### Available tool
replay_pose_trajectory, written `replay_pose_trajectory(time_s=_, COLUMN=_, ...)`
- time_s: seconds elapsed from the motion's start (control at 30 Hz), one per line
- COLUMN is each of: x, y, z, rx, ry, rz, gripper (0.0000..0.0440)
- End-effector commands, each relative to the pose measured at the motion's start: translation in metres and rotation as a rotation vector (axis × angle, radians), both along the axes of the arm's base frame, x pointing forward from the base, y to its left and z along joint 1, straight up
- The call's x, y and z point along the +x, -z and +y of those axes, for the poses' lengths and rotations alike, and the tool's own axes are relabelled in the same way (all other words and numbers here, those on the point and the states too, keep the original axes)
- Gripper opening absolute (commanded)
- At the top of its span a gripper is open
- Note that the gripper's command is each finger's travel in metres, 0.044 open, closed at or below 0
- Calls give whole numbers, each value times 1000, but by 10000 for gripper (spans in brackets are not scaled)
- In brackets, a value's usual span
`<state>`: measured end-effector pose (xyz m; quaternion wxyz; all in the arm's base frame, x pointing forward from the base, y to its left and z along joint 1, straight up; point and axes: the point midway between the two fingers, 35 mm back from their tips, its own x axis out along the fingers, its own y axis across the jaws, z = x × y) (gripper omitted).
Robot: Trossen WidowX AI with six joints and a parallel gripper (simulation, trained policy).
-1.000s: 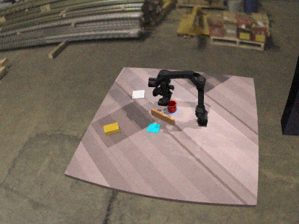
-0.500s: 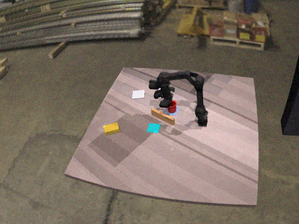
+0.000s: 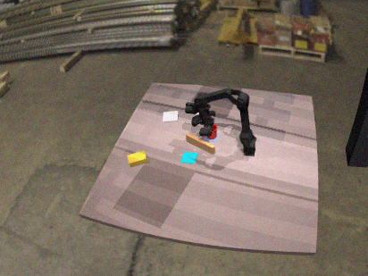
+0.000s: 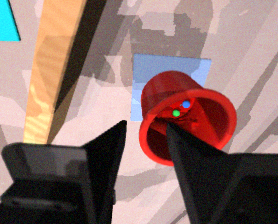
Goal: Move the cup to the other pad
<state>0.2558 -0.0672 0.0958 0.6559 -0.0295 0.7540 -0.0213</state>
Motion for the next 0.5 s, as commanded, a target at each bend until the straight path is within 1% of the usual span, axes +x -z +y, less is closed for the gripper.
replay_pose_trajectory(time_s=0.0, x=-3, y=15, z=-3, rx=13, ry=-46, rz=19, gripper=173)
replay_pose_trajectory(time_s=0.2, x=-6, y=34, z=-4, rx=44, ry=-126, rz=34, gripper=171)
replay_pose_trajectory(time_s=0.43, x=-10, y=47, z=-6, rx=67, ry=-244, rz=53, gripper=5)
replay_pose_trajectory(time_s=0.47, x=-10, y=48, z=-7, rx=69, ry=-259, rz=53, gripper=0)
